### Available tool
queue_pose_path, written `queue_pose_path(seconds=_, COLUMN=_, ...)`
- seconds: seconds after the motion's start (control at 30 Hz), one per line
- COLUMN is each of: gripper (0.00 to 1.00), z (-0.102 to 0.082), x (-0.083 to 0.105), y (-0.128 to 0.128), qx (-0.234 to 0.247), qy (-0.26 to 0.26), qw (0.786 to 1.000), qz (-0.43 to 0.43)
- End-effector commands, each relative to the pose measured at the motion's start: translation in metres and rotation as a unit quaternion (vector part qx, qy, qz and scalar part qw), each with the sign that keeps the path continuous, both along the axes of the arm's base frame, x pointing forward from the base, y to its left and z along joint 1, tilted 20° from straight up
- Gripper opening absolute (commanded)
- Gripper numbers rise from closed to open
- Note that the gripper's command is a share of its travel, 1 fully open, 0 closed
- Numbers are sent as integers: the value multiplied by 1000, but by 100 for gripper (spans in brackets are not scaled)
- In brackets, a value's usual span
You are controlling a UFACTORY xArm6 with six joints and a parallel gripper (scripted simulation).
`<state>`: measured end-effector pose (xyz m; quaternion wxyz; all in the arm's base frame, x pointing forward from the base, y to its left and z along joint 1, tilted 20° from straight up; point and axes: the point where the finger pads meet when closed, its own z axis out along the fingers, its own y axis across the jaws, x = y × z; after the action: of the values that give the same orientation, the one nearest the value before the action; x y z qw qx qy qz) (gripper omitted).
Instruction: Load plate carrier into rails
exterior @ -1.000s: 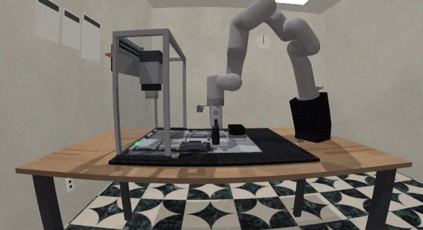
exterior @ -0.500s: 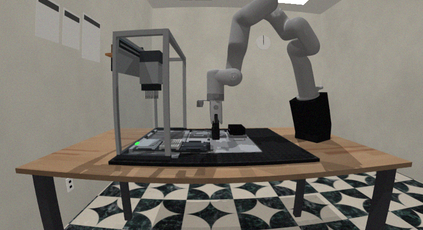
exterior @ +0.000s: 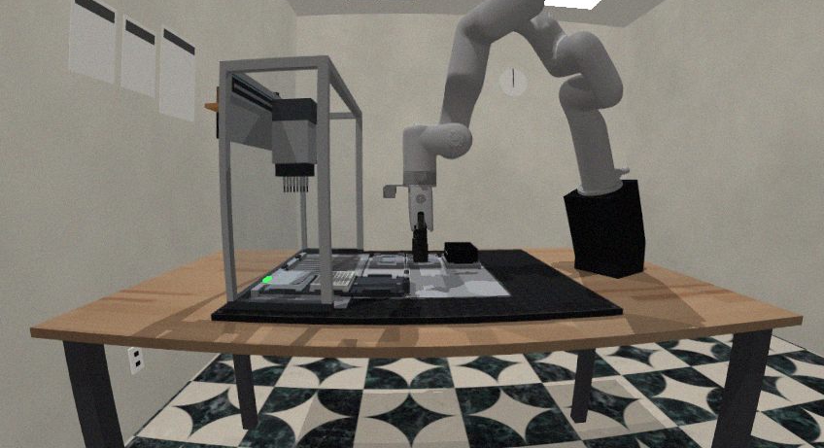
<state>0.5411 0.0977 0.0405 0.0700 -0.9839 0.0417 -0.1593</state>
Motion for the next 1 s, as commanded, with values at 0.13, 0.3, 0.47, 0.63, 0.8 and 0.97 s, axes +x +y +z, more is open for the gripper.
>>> queue_pose_path(seconds=0.13, gripper=82, z=16, x=-4, y=-2, qx=0, qy=-2, qw=1000, qz=0)
queue_pose_path(seconds=0.3, gripper=82, z=24, x=-7, y=-3, qx=0, qy=-2, qw=1000, qz=0)
queue_pose_path(seconds=0.47, gripper=82, z=28, x=-8, y=-3, qx=0, qy=-2, qw=1000, qz=0)
queue_pose_path(seconds=0.63, gripper=82, z=36, x=-11, y=-4, qx=0, qy=-2, qw=1000, qz=0)
queue_pose_path(seconds=0.8, gripper=82, z=44, x=-13, y=-5, qx=0, qy=-2, qw=1000, qz=0)
queue_pose_path(seconds=0.97, gripper=82, z=49, x=-15, y=-6, qx=0, qy=-2, qw=1000, qz=0)
